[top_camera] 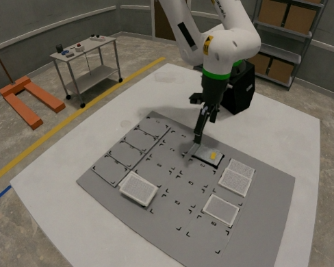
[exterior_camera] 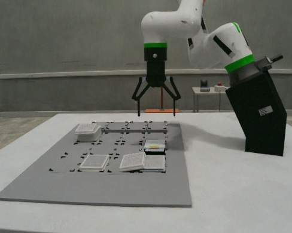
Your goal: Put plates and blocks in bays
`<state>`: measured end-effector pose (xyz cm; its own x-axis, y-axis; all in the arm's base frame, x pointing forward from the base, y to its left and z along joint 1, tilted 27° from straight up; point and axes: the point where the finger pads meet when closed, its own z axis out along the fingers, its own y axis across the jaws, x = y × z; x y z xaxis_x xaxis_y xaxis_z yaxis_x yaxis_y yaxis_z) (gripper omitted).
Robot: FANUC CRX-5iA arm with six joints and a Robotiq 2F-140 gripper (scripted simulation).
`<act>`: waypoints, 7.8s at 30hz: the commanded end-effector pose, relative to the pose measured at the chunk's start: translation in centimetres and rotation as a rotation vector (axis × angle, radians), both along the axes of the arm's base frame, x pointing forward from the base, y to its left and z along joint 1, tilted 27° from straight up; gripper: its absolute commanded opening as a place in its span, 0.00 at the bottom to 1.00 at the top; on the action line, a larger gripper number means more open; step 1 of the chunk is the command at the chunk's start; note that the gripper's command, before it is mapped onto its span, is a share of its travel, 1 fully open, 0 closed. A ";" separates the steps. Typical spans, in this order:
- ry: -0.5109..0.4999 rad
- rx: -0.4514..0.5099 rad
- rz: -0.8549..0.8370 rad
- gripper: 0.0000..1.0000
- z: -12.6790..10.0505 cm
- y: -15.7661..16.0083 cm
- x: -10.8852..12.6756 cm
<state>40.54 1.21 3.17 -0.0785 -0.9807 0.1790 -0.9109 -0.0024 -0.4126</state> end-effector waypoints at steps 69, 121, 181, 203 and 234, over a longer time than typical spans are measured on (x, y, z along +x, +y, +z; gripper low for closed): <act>-0.001 0.001 0.001 1.00 1.6 16.2 11.1; -0.001 0.001 0.001 1.00 2.6 16.2 13.3; -0.002 0.001 0.001 1.00 6.0 16.2 20.8; -0.002 0.001 0.001 1.00 6.7 12.3 20.5; -0.002 0.000 0.000 1.00 8.7 1.7 19.7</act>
